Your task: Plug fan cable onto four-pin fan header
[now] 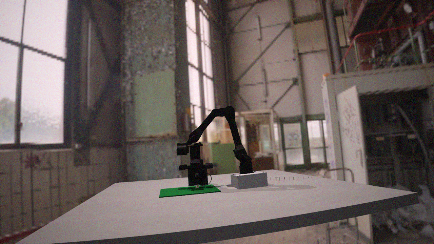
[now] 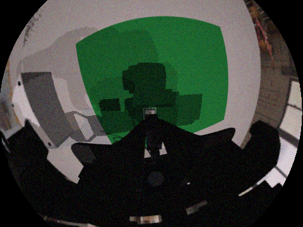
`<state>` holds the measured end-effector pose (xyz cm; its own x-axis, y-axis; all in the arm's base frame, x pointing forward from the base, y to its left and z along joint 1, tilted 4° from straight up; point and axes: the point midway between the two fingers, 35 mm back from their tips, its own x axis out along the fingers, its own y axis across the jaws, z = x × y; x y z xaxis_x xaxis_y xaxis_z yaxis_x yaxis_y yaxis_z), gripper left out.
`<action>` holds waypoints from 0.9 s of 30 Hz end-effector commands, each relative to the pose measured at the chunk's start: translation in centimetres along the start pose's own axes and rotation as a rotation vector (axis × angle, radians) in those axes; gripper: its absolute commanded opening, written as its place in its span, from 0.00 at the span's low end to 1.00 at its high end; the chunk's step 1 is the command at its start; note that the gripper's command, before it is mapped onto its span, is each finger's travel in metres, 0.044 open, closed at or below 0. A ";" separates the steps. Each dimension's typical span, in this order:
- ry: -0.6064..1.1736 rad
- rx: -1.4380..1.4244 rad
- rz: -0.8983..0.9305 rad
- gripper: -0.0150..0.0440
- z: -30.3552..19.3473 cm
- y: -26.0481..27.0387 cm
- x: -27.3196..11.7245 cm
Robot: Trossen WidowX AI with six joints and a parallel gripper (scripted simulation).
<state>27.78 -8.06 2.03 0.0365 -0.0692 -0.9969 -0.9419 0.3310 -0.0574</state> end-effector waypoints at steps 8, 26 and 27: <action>-0.002 -0.006 0.000 0.25 0.0 0.0 0.6; -0.002 -0.006 0.000 0.25 0.0 0.0 1.7; -0.002 -0.006 0.000 0.25 0.0 0.0 1.7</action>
<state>27.86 -8.16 0.66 0.0391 -0.0691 -0.9968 -0.9422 0.3297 -0.0598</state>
